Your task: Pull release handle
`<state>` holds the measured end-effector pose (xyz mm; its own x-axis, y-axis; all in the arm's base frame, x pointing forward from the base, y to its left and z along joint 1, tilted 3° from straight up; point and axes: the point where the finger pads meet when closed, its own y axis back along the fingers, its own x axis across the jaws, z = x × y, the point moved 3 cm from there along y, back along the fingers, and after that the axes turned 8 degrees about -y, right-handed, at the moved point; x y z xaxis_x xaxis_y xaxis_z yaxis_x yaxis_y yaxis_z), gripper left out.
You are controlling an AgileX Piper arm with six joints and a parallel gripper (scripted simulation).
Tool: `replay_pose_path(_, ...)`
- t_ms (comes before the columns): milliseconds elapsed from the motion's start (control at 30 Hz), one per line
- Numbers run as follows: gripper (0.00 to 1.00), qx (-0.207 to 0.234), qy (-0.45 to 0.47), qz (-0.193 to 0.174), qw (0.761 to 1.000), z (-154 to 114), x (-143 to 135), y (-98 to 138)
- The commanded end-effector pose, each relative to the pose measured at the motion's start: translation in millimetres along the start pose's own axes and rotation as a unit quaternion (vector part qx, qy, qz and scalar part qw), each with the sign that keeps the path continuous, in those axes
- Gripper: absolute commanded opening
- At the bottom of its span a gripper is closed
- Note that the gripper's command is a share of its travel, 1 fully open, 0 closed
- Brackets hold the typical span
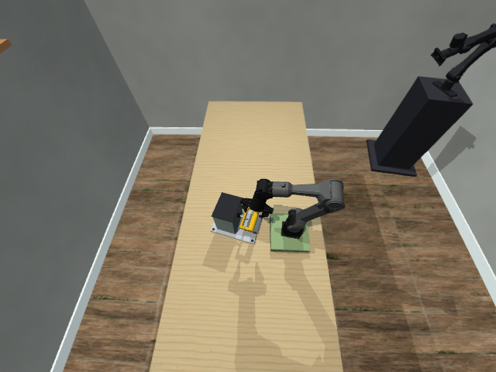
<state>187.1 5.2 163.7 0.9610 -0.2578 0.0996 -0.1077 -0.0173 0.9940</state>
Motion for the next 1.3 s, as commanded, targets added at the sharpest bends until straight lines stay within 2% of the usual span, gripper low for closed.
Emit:
replay_pose_path(0, 1.00, -0.001, 0.000, -0.003, 1.000, 0, 0, -2)
replay_pose_path(1267, 1.00, -0.023, 0.000, -0.074, 0.997, 0, -2, -40)
